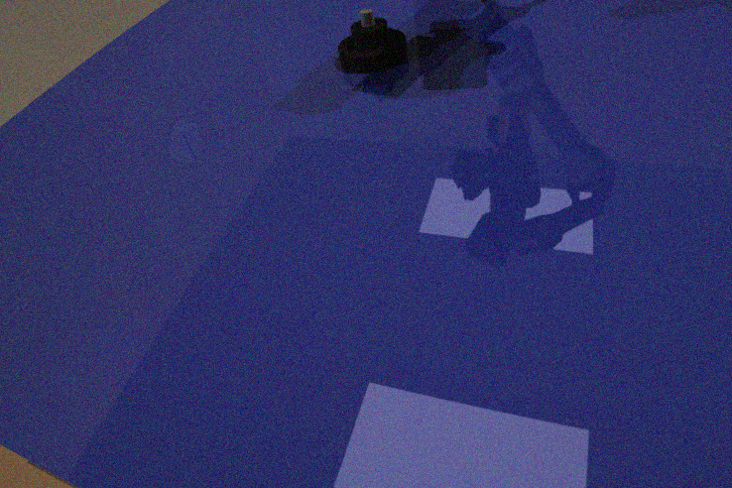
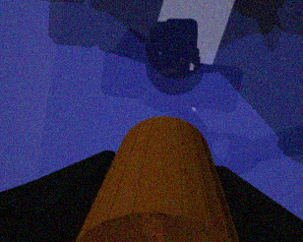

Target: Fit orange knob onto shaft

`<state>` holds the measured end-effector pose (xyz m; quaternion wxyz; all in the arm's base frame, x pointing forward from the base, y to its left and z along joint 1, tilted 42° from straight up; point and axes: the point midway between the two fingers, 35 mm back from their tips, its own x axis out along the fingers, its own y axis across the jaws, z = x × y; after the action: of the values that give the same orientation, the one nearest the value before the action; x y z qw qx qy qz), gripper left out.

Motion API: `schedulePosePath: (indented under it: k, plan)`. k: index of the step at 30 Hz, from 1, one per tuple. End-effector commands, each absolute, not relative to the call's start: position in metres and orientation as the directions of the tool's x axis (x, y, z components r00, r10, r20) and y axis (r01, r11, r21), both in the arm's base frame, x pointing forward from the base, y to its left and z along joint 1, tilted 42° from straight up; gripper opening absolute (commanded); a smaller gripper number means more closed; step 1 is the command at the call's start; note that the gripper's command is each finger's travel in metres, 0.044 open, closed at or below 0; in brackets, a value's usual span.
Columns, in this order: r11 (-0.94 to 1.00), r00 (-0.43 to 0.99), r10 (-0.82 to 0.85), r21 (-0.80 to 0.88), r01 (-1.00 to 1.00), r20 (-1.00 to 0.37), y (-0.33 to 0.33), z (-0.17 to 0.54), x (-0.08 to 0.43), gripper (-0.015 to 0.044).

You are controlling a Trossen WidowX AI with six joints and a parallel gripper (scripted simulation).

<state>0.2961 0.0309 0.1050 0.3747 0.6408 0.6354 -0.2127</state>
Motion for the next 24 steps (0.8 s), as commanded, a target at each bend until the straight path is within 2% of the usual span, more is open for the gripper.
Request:
schedulePosePath:
  k: [1, 18, 24]
  plan:
    - [0.084, 0.106, 0.651, 0.210, 0.974, -0.752, 0.021, 0.114, 0.297, 0.0000]
    - [0.074, 0.087, 0.664, 0.181, 0.981, -0.743, -0.013, 0.152, 0.291, 0.0000]
    - [0.073, 0.087, 0.663, 0.181, 0.981, -0.743, -0.019, 0.145, 0.296, 0.0000]
